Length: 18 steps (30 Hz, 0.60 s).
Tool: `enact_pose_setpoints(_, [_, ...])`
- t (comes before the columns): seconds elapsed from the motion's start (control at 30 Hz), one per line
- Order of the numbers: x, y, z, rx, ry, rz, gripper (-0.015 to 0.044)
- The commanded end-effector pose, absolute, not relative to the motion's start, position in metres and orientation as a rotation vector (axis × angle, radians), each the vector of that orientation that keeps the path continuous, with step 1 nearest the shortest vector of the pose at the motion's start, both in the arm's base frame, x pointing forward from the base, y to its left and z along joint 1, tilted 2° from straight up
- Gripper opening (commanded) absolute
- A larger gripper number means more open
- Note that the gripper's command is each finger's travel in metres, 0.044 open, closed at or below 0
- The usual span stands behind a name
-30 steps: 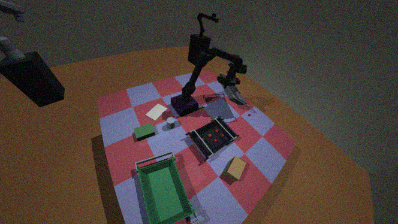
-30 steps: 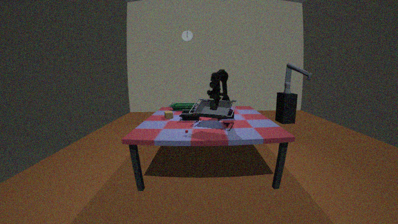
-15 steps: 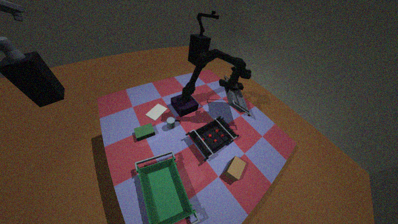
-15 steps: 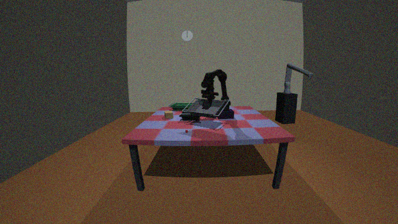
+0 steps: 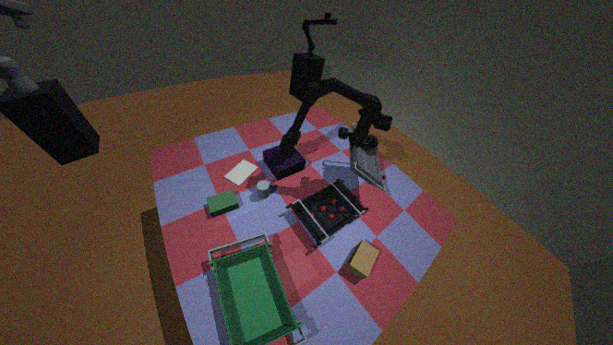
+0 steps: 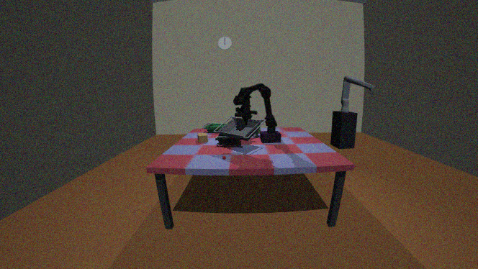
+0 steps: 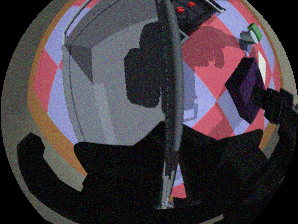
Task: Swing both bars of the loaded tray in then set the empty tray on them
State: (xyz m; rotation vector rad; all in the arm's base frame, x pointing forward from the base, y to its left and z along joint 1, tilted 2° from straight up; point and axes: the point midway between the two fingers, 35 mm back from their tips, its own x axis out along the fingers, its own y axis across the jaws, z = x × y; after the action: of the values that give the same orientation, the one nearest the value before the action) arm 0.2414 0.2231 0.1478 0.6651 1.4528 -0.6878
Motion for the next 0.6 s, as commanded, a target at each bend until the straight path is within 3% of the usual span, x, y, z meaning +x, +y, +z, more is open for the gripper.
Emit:
enact_pose_setpoints(0.0, [0.254, 0.209, 0.152, 0.715, 1.425, -0.712, 0.0000])
enact_pose_setpoints(0.57, [0.290, 0.152, 0.154, 0.866, 1.361, -0.862, 0.0000])
